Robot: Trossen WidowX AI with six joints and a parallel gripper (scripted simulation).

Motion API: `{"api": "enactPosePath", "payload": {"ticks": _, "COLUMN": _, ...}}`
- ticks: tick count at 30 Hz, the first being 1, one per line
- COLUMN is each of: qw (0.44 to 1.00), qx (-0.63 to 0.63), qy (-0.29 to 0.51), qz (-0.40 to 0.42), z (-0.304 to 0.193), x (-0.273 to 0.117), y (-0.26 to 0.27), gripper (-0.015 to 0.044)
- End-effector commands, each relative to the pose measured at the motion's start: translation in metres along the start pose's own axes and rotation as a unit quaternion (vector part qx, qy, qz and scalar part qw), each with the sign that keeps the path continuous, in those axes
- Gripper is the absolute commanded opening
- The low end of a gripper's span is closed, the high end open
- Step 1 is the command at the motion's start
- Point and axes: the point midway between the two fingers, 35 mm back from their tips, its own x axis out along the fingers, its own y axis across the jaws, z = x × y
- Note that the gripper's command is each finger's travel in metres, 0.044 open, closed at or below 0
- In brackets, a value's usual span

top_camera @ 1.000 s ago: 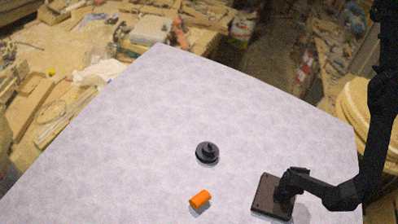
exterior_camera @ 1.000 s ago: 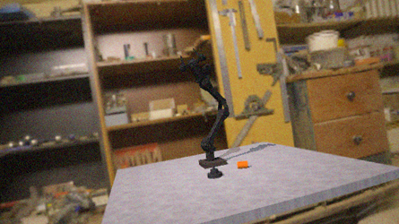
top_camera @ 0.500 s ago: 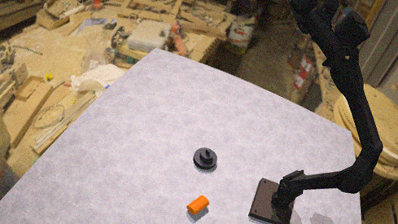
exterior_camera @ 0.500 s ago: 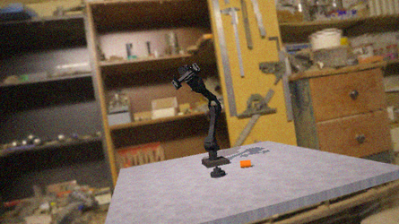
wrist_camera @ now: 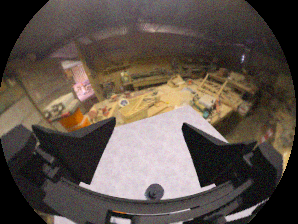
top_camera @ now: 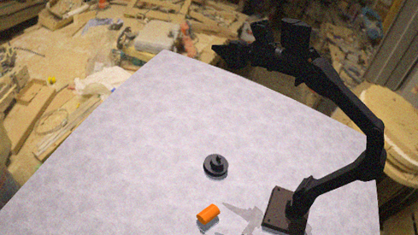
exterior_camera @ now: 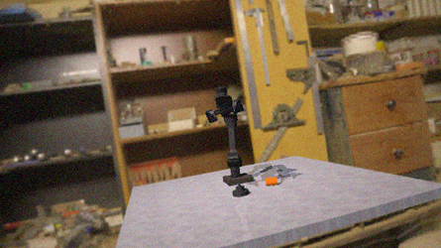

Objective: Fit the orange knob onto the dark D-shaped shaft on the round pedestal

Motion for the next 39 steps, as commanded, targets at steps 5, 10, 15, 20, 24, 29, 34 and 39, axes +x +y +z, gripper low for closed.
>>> {"api": "enactPosePath", "payload": {"ticks": 5, "qw": 0.962, "qx": -0.167, "qy": 0.202, "qz": 0.074, "z": -0.125, "x": 0.033, "y": 0.057, "gripper": 0.044}}
{"api": "enactPosePath", "payload": {"ticks": 10, "qw": 0.9, "qx": -0.28, "qy": 0.306, "qz": 0.137, "z": -0.199, "x": 0.028, "y": 0.088, "gripper": 0.044}}
{"api": "enactPosePath", "payload": {"ticks": 15, "qw": 0.8, "qx": -0.398, "qy": 0.397, "qz": 0.211, "z": -0.272, "x": 0.004, "y": 0.114, "gripper": 0.044}}
{"api": "enactPosePath", "payload": {"ticks": 20, "qw": 0.654, "qx": -0.514, "qy": 0.472, "qz": 0.293, "z": -0.339, "x": -0.038, "y": 0.128, "gripper": 0.044}}
{"api": "enactPosePath", "payload": {"ticks": 24, "qw": 0.553, "qx": -0.572, "qy": 0.503, "qz": 0.338, "z": -0.372, "x": -0.067, "y": 0.129, "gripper": 0.044}}
{"api": "enactPosePath", "payload": {"ticks": 29, "qw": 0.553, "qx": -0.572, "qy": 0.503, "qz": 0.338, "z": -0.372, "x": -0.067, "y": 0.129, "gripper": 0.044}}
{"api": "enactPosePath", "payload": {"ticks": 34, "qw": 0.553, "qx": -0.572, "qy": 0.503, "qz": 0.338, "z": -0.372, "x": -0.067, "y": 0.129, "gripper": 0.044}}
{"api": "enactPosePath", "payload": {"ticks": 39, "qw": 0.553, "qx": -0.572, "qy": 0.503, "qz": 0.338, "z": -0.394, "x": -0.061, "y": 0.125, "gripper": 0.044}}
